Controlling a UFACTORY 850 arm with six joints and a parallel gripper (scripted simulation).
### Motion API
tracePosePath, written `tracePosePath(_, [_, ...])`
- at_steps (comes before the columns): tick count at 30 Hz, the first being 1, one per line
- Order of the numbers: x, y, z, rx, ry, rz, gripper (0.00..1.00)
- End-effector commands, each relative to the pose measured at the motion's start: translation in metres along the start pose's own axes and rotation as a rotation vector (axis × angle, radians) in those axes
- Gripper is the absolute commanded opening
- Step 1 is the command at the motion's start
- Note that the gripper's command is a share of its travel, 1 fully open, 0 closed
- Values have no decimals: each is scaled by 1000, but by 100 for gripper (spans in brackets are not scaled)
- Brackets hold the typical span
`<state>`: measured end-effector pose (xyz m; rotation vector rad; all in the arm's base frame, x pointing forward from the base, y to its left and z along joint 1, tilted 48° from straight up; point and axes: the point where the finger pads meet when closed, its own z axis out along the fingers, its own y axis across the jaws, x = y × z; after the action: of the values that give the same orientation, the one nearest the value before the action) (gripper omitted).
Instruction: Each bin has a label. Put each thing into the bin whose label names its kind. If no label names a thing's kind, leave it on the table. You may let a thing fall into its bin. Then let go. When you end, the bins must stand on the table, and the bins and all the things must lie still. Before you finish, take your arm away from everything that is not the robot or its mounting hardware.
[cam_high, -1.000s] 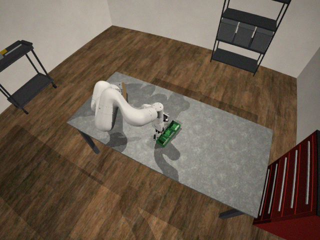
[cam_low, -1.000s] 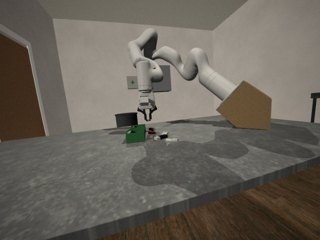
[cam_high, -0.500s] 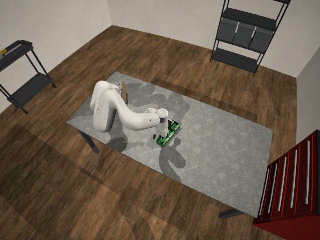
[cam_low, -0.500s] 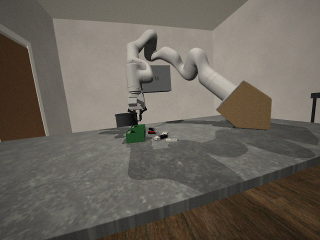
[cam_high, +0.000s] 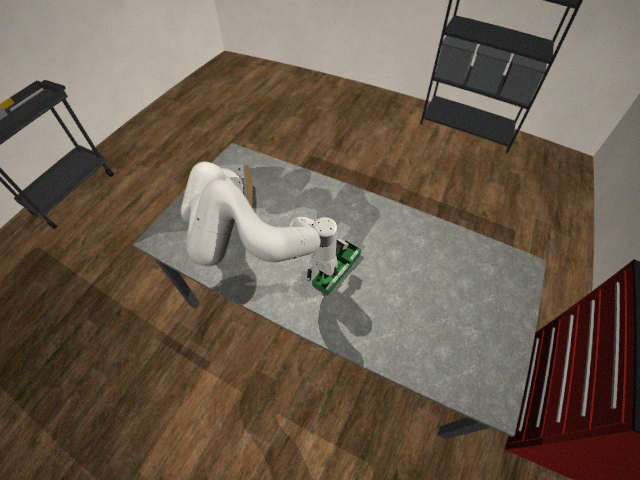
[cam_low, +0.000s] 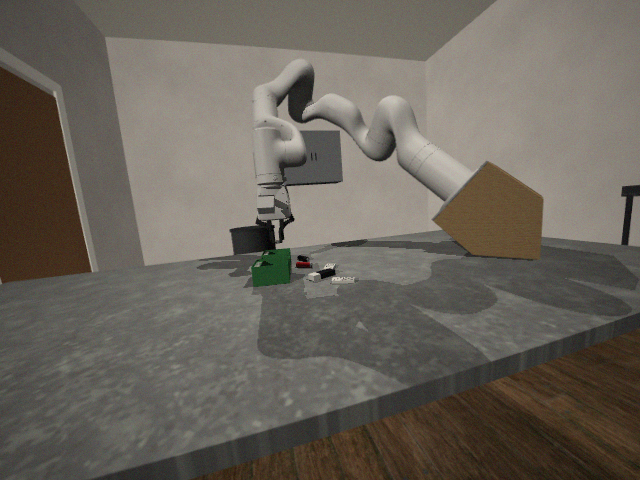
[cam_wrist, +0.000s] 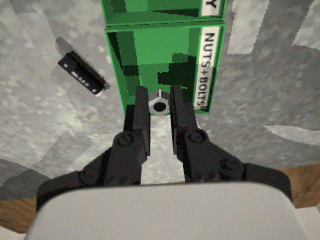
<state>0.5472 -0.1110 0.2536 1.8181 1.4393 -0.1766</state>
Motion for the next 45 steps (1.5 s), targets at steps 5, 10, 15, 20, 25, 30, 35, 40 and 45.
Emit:
tracePosePath(5, [0,0,14,-1,0,0,0])
tracePosePath(10, [0,0,20,-1,0,0,0])
tracePosePath(15, [0,0,30,-1,0,0,0])
tracePosePath(20, [0,0,40,-1,0,0,0])
tracePosePath(25, [0,0,46,-1,0,0,0])
tracePosePath(30, [0,0,49,-1,0,0,0])
tracePosePath(35, [1,-1,49,-1,0,0,0])
tracePosePath(40, [1,-1,49,-1,0,0,30])
tracePosePath(45, [1,-1,49,-1,0,0,30])
